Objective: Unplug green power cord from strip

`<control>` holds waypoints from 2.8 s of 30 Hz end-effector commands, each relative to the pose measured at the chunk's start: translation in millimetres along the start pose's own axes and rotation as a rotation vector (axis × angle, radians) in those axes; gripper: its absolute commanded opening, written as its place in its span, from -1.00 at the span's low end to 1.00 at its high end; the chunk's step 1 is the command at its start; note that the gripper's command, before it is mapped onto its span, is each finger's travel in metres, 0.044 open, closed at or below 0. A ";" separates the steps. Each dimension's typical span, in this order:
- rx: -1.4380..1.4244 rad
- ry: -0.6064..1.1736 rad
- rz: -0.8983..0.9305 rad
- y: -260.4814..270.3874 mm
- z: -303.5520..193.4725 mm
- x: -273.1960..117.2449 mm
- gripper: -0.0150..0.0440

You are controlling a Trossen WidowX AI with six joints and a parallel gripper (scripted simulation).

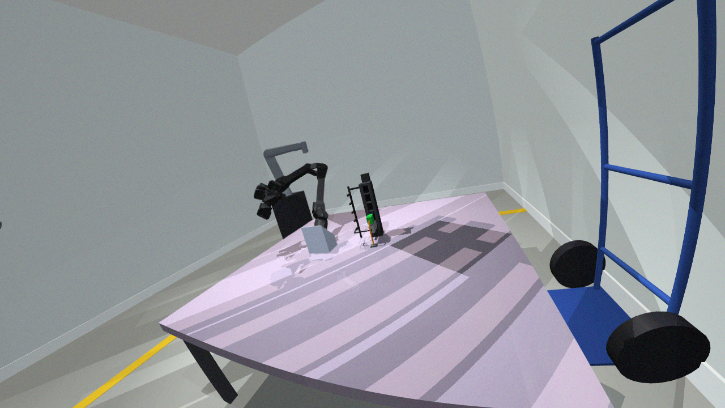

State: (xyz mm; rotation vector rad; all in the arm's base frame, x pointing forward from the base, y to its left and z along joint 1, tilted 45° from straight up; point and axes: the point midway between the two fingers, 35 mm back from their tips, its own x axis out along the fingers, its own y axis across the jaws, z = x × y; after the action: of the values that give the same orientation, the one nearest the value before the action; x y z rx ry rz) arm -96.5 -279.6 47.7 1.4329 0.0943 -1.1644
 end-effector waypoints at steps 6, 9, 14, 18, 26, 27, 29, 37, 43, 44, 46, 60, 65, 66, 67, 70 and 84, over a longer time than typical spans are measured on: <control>-0.028 0.349 0.008 74.0 -52.0 66.3 0.05; -0.047 0.463 -0.011 97.3 -78.3 84.0 0.05; -0.073 0.673 -0.072 133.1 -132.9 103.2 0.05; -0.107 0.834 -0.149 156.5 -183.0 109.9 0.05; -0.240 1.105 -0.359 181.8 -288.0 98.9 0.05; -0.264 1.133 -0.389 182.8 -300.9 95.4 0.05; -0.315 1.186 -0.450 183.5 -326.1 87.0 0.05; -0.451 1.310 -0.741 177.5 -411.4 39.6 0.05; -0.477 1.319 -0.793 174.6 -423.9 29.8 0.05; -0.477 1.319 -0.793 174.0 -423.2 30.5 0.05; -0.477 1.319 -0.793 174.2 -423.4 29.7 0.05; -0.476 1.319 -0.794 177.7 -428.5 9.4 0.05; -0.476 1.319 -0.794 178.6 -430.3 1.4 0.05; -0.476 1.319 -0.794 178.8 -430.7 -0.3 0.05; -0.476 1.319 -0.794 179.0 -431.0 -1.9 0.05; -0.476 1.320 -0.794 179.4 -432.0 -6.7 0.05; -0.475 1.320 -0.794 171.5 -439.8 -8.6 0.05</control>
State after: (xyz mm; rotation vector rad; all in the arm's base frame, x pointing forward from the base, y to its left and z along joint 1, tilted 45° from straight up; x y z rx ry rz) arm 265.4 20.6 75.5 1.5072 1.8402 -0.4826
